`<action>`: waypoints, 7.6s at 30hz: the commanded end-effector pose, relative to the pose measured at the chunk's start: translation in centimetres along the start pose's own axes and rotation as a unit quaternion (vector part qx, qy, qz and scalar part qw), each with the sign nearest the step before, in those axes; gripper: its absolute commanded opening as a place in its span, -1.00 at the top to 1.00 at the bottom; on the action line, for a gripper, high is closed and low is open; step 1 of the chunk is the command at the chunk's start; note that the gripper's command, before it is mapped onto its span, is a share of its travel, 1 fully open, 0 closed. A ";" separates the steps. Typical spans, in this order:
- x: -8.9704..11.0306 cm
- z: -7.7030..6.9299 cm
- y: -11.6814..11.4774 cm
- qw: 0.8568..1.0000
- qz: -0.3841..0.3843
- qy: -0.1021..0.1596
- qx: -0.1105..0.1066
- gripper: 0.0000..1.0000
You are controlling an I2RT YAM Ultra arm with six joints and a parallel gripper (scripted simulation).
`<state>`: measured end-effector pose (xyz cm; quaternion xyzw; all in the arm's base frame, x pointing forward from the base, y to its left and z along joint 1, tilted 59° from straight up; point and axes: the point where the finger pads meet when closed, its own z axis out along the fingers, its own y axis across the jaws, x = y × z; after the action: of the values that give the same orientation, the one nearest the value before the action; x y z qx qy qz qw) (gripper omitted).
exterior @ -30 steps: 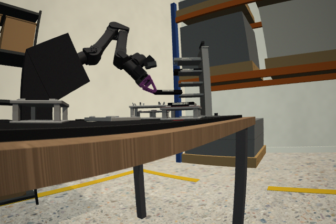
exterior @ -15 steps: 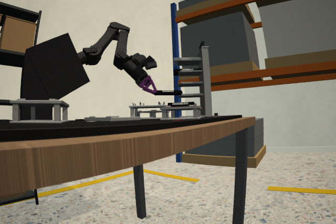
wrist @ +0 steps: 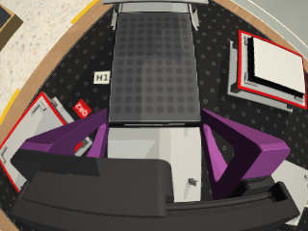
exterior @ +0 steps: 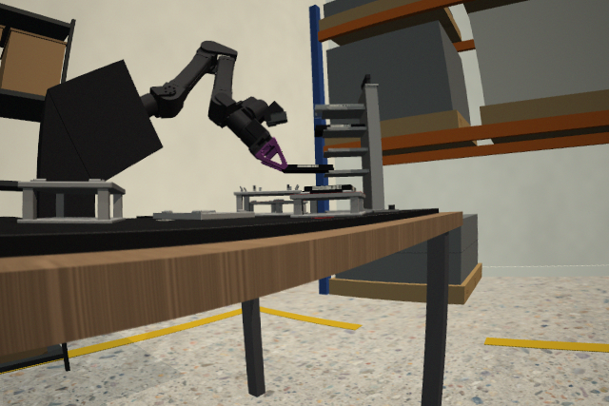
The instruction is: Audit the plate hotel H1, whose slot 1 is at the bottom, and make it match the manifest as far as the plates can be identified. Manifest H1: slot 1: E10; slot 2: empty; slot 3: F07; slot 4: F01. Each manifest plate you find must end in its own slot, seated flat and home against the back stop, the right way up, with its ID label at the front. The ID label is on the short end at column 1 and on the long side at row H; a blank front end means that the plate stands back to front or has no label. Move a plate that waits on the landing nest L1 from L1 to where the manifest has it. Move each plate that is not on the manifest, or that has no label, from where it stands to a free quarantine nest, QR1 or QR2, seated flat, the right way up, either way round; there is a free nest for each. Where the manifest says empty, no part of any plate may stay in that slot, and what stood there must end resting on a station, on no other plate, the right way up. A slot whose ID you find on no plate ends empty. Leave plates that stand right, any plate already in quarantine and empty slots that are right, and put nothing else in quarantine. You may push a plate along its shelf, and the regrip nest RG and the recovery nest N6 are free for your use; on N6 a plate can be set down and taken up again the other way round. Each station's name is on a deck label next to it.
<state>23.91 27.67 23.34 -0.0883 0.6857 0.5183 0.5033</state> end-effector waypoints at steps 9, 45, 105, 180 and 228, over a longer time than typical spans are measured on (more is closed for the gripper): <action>-1.2 0.5 0.1 1.000 -0.001 -0.012 -0.001 -0.72; -2.2 2.4 0.1 1.000 -0.001 -0.012 -0.001 -0.72; -2.8 4.5 0.1 1.000 -0.001 -0.012 -0.001 -0.72; -3.0 5.4 0.1 1.000 -0.001 -0.012 -0.001 -1.00; 0.4 0.7 0.1 1.000 -0.001 -0.012 -0.001 -1.00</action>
<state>23.97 28.89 22.69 -0.0919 0.6865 0.5201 0.4998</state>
